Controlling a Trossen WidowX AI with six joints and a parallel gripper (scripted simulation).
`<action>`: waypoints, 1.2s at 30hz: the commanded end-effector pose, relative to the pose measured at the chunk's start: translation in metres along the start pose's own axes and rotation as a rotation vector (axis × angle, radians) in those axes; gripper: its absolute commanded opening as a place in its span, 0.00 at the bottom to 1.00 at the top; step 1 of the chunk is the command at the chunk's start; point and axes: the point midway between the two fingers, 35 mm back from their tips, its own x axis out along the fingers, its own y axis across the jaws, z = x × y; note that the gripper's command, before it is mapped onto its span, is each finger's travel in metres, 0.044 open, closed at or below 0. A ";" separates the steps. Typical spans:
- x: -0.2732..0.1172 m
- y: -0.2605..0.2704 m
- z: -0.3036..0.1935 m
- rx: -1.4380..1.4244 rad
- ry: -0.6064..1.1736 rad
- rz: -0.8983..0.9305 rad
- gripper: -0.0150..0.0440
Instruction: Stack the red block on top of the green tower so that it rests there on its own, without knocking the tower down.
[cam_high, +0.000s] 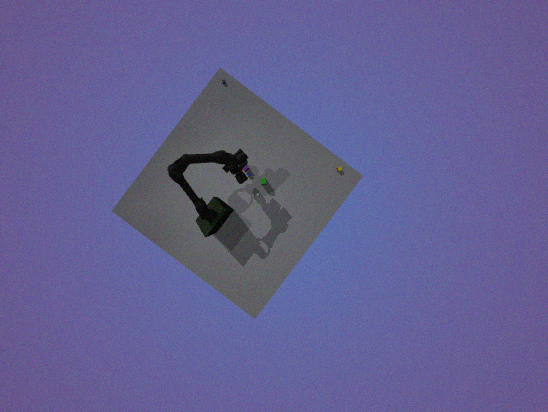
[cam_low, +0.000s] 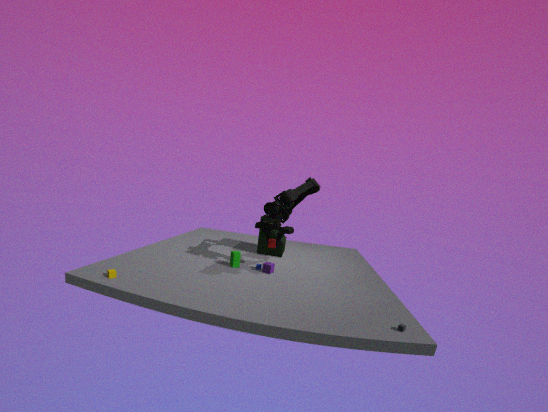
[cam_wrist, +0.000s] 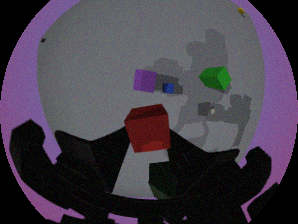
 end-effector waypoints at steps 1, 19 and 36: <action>-0.004 -0.002 0.003 -0.006 -0.007 -0.003 0.25; -0.009 -0.069 0.066 -0.007 -0.014 -0.014 0.25; -0.007 -0.144 0.103 -0.011 -0.014 -0.010 0.25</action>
